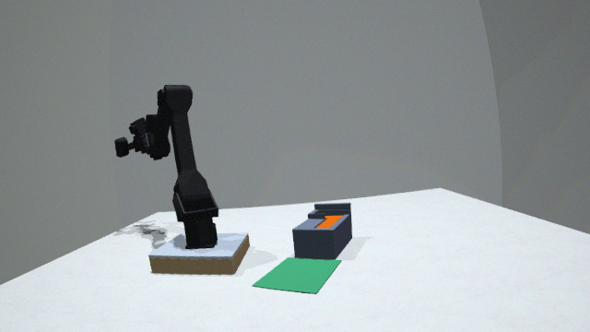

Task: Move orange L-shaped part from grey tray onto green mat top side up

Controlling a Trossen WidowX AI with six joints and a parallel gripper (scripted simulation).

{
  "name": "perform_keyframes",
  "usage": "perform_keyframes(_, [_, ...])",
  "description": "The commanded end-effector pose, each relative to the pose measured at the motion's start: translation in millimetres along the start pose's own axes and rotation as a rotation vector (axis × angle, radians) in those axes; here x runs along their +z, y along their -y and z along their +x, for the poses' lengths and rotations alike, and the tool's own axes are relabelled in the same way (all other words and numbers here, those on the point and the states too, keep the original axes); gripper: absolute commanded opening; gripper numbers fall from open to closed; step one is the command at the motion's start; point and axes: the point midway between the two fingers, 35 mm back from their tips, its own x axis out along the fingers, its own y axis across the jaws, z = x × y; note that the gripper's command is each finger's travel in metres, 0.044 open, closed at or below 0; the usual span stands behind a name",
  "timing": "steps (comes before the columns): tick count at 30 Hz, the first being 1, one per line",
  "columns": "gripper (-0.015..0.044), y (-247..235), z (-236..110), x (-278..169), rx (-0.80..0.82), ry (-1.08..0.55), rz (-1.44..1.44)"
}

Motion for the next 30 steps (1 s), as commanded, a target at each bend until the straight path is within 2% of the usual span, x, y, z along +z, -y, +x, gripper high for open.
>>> perform_keyframes(1, [0.0374, 2.1, -0.6, -0.7, -0.004, -0.004, 0.001])
perform_keyframes(5, [0.0269, 37.0, -14.9, -10.3, -0.077, -0.062, 0.008])
perform_keyframes(8, [0.019, 88.0, -41.3, -20.2, -0.211, -0.131, 0.053])
perform_keyframes(9, [0.018, 99.4, -48.0, -24.3, -0.24, -0.154, 0.071])
perform_keyframes(15, [0.018, 188.0, -123.3, -56.8, -0.496, -0.325, 0.24])
perform_keyframes(21, [0.018, 255.2, -224.1, -77.7, -0.775, -0.461, 0.435])
perform_keyframes(30, [0.018, 298.9, -402.5, -86.2, -1.226, -0.615, 0.702])
